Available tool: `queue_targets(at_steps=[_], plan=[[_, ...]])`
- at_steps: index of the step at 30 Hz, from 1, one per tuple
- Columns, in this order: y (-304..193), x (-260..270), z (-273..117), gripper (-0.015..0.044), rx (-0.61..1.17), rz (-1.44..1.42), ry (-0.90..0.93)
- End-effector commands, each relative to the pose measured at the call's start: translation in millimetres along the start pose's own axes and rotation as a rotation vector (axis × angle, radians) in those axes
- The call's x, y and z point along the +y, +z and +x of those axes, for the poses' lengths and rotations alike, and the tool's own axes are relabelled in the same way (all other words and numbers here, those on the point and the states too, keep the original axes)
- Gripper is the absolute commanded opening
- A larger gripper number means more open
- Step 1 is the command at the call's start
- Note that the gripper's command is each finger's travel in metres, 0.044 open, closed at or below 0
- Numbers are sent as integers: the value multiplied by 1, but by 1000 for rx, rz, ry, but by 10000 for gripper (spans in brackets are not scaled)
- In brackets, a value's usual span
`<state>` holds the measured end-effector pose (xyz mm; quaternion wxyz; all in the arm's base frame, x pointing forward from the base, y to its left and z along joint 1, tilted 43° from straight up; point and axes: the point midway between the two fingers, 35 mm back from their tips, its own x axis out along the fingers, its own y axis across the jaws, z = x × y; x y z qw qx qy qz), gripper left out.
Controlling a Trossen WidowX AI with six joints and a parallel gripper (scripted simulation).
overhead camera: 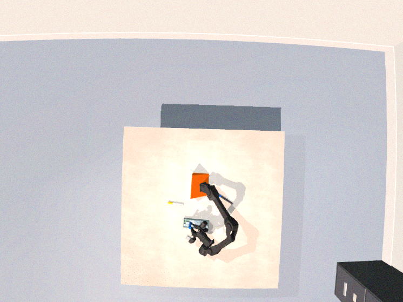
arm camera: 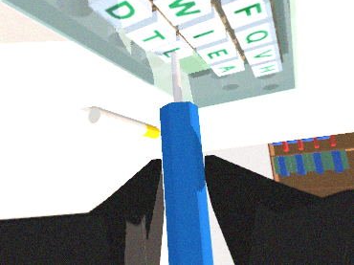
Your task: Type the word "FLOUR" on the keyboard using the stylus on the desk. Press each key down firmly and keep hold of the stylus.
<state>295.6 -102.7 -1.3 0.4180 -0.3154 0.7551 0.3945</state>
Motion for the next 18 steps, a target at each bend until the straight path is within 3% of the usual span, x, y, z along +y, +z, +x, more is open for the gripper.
queue_targets(at_steps=[1, 12, 18], plan=[[-6, 0, -4, 81, -2, 1, 1], [-31, 0, -16, 84, -4, 8, 5], [-23, 7, -38, 44, -3, -47, -89]])
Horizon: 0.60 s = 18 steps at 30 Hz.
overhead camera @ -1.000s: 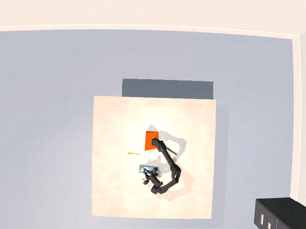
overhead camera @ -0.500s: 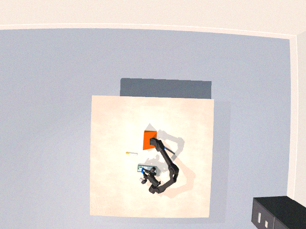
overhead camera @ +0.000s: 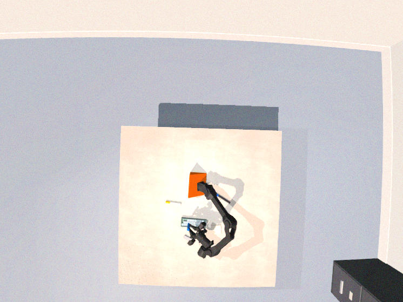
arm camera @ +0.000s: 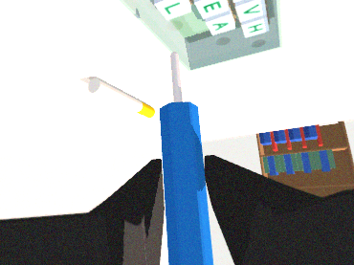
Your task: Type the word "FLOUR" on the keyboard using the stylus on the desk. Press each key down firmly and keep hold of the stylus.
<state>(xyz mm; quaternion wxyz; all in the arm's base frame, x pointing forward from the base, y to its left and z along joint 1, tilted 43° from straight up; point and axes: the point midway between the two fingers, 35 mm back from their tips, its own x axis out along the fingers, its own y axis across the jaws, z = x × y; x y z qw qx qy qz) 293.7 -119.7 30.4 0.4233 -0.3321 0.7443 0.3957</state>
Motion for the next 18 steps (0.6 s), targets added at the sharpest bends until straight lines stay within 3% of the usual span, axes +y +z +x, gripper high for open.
queue_targets(at_steps=[1, 7, 18], plan=[[4, 5, -17, 38, 2, -37, -72], [13, 15, -40, 0, 2, -97, -177], [27, 37, -79, 0, 1, -216, -370]])
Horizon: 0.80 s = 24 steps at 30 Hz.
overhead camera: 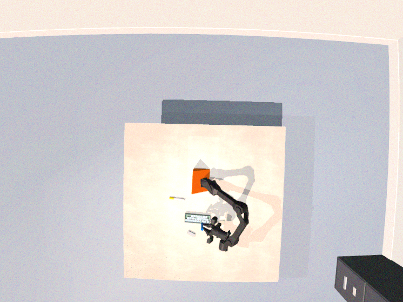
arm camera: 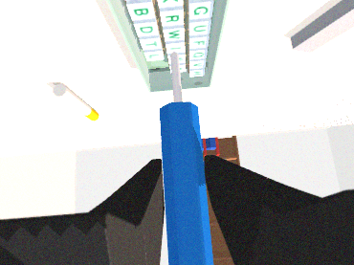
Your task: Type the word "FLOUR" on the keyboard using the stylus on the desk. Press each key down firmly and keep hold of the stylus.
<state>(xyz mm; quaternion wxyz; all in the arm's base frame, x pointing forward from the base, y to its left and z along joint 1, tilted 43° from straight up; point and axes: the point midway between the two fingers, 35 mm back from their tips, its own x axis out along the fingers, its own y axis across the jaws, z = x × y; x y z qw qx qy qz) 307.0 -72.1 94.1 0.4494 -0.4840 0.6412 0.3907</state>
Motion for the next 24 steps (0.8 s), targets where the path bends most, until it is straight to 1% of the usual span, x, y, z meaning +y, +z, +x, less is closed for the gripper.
queue_targets(at_steps=[1, 4, 15, 24], plan=[[4, 4, -15, 0, 3, -40, -66], [6, 5, -20, 0, 2, -56, -92], [6, 5, -20, 0, 2, -56, -92], [22, 6, -12, 0, 1, -56, -92]])
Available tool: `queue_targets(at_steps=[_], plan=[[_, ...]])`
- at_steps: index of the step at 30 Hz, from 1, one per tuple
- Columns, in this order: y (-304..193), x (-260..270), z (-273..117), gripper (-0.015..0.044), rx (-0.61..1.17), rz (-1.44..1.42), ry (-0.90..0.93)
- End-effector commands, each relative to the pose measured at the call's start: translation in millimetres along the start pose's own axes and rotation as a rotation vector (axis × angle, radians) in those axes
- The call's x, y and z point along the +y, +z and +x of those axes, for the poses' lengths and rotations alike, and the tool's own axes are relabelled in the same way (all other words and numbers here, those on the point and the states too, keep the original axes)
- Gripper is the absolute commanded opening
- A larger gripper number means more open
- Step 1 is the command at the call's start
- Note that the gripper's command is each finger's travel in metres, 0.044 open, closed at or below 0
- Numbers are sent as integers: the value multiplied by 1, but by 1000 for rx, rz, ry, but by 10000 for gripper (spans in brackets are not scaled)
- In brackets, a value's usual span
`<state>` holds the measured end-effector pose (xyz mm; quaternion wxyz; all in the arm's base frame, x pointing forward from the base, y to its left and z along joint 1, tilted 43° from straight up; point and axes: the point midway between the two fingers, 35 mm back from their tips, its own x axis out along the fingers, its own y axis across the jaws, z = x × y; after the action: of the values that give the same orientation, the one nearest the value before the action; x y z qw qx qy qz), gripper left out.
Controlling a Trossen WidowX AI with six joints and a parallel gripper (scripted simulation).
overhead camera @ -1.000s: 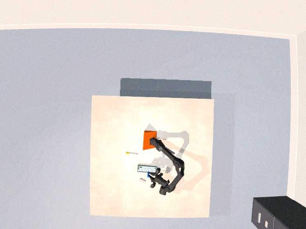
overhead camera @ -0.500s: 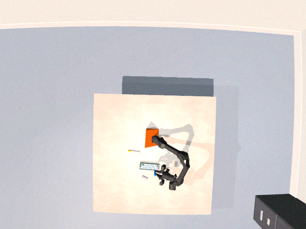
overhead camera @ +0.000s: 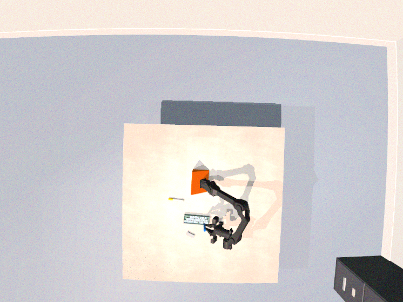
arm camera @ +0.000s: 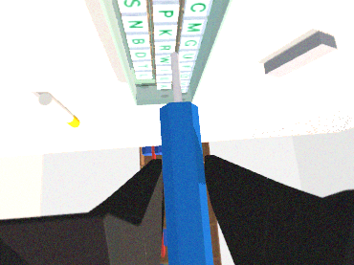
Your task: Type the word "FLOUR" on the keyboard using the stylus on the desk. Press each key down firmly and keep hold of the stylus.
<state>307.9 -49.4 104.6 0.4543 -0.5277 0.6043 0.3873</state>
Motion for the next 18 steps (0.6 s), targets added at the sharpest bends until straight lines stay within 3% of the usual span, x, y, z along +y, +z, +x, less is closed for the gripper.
queue_targets(at_steps=[1, 10, 13, 18], plan=[[6, 1, 6, 0, 3, 2, 7], [18, 1, 13, 0, 2, 2, 7], [20, 1, 15, 79, 2, 2, 7], [20, 1, 16, 81, 2, 2, 7]])
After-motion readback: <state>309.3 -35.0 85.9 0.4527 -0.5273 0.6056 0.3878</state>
